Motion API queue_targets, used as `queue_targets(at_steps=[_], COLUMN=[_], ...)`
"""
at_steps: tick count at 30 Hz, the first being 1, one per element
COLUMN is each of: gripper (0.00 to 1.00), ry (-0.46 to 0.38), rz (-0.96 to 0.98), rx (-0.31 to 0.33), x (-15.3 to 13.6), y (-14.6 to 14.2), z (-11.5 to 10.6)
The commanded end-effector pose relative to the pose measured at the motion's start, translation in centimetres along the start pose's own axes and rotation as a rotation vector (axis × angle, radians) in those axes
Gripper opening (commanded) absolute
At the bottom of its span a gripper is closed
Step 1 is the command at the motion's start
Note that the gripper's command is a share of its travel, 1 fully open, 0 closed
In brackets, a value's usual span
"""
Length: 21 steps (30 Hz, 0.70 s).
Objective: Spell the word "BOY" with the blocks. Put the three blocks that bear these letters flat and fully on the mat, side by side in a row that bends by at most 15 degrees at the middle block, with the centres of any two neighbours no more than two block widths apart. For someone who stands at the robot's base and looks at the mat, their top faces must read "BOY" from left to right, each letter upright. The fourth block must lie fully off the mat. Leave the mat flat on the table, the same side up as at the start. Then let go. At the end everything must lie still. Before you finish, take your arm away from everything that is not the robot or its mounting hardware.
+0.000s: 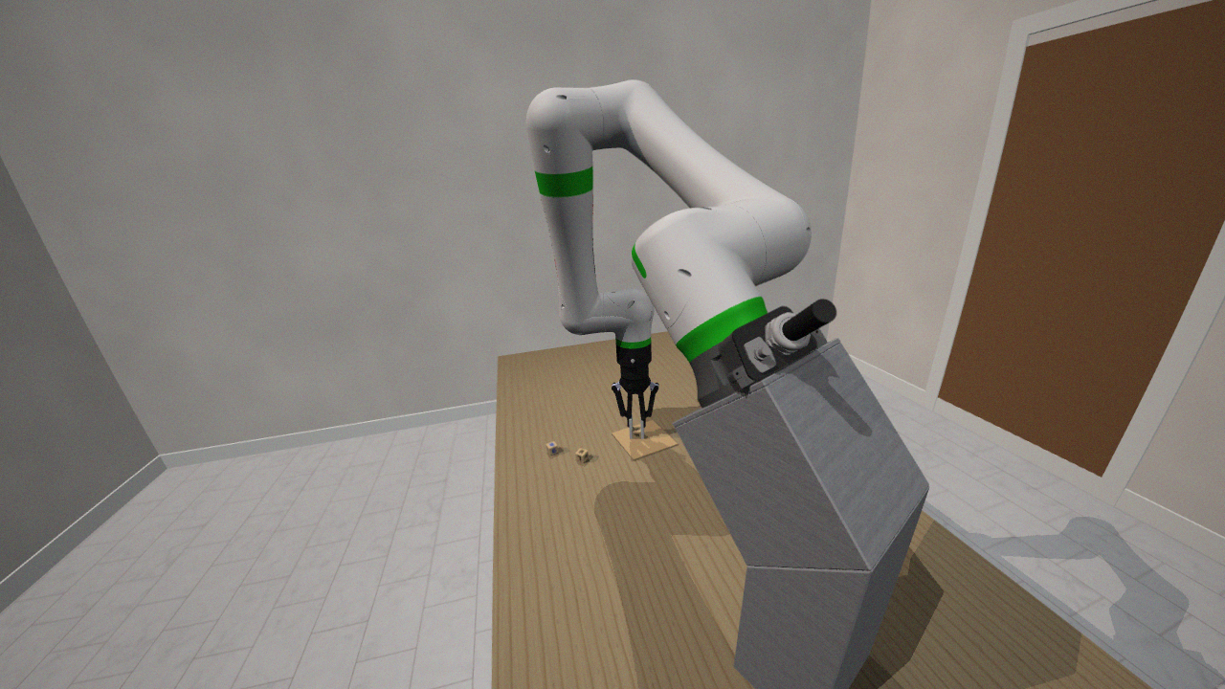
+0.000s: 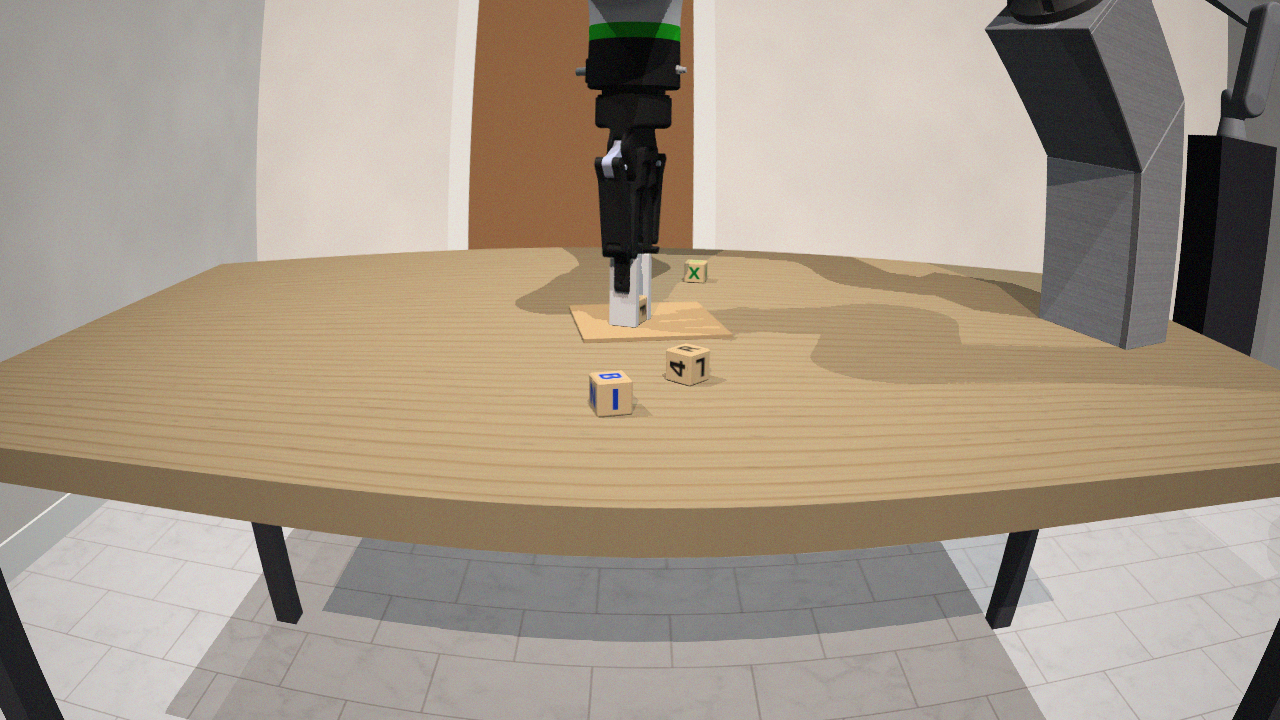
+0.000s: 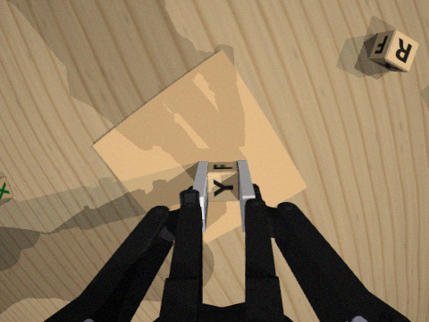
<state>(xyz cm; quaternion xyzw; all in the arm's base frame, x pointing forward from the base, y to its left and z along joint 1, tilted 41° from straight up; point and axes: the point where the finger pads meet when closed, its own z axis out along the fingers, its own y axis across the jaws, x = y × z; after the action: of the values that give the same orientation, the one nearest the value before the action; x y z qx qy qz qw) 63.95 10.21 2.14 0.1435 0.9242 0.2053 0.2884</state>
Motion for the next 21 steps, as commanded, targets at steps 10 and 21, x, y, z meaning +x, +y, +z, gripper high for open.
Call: queue_targets(at_steps=[10, 21], gripper=[0.13, 0.13], ry=[0.0, 0.0], rz=[0.0, 0.0], rx=[0.0, 0.0], x=[0.0, 0.0], y=[0.0, 0.0], z=[-2.1, -9.0])
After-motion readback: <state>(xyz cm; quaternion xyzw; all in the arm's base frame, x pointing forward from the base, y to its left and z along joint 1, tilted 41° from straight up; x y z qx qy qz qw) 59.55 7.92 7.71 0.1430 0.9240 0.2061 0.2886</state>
